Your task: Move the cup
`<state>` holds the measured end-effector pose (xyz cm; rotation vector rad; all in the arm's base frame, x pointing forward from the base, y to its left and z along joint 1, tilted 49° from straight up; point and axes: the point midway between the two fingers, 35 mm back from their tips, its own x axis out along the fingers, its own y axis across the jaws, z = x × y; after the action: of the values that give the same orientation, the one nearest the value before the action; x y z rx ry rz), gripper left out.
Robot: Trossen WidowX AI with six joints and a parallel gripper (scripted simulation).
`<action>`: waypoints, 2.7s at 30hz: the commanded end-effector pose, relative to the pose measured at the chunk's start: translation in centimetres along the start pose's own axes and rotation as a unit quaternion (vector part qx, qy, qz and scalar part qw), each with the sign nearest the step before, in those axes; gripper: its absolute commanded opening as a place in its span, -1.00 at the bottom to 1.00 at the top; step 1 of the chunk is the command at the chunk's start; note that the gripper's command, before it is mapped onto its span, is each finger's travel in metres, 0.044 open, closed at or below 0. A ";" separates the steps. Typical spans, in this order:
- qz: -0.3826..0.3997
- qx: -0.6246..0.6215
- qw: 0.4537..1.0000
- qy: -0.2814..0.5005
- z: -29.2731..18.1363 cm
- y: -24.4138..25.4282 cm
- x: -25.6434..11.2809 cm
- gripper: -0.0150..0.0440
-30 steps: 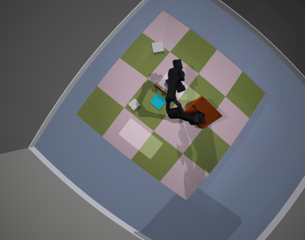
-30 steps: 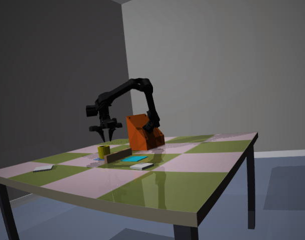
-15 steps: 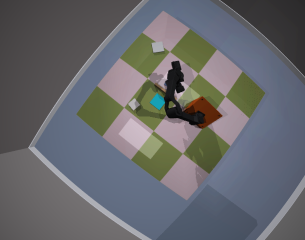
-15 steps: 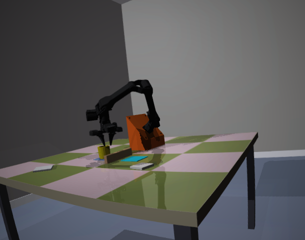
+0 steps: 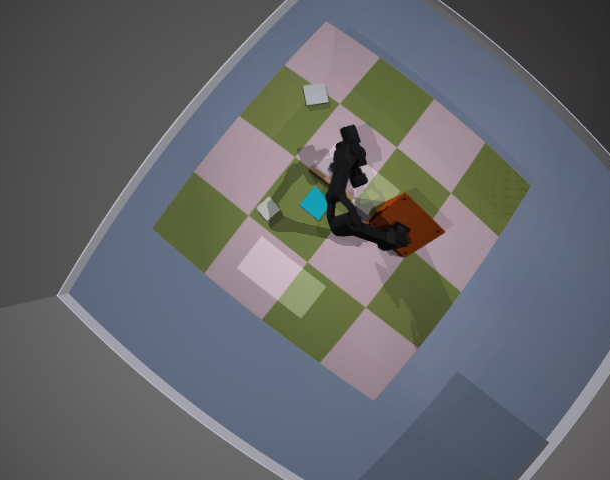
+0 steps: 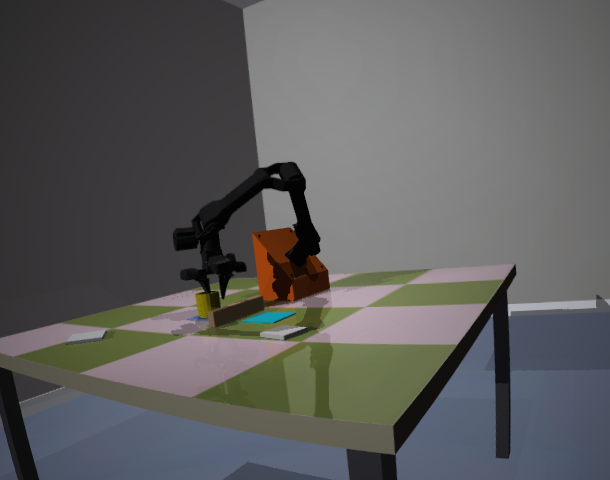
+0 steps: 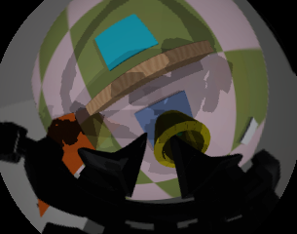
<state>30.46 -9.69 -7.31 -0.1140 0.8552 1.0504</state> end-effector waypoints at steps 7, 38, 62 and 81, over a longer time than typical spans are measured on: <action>0.003 0.004 1.000 -0.003 0.1 0.3 0.9 0.07; 0.002 0.001 1.000 0.000 0.0 0.0 -0.3 -0.49; 0.000 0.007 1.000 -0.004 -0.1 -0.2 -5.6 -0.49; 0.002 0.006 1.000 -0.003 1.1 0.5 -5.6 -0.49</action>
<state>29.41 -13.57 -3.20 -0.1063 0.8561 1.0452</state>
